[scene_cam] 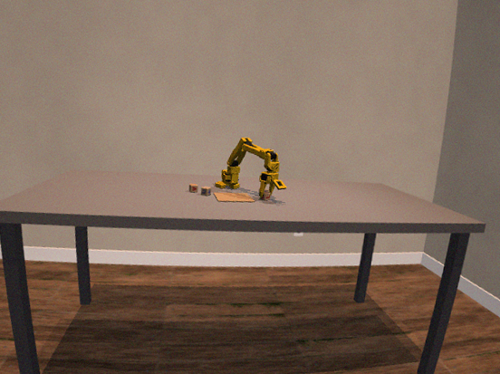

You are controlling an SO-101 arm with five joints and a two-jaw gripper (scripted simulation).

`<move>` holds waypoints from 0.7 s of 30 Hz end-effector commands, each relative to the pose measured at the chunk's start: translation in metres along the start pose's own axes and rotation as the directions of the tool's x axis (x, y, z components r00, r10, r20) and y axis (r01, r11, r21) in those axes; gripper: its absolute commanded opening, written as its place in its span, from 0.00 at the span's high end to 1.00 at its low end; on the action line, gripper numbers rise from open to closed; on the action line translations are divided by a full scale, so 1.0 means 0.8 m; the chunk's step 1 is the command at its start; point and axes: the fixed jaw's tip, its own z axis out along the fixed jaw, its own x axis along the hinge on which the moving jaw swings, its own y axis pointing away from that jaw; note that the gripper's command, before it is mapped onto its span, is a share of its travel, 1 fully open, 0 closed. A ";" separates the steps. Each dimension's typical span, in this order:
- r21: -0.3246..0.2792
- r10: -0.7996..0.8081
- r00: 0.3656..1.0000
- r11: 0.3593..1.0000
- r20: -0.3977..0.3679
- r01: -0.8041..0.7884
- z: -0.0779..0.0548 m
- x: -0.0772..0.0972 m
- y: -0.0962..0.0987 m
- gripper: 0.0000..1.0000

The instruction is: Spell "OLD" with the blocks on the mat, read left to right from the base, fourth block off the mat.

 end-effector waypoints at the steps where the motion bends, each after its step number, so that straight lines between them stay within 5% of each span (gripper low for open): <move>1: -0.009 0.000 0.996 1.000 0.087 0.001 -0.021 -0.012 -0.002 0.79; 21: -0.008 0.000 0.996 1.000 0.087 0.001 -0.021 -0.012 -0.006 0.84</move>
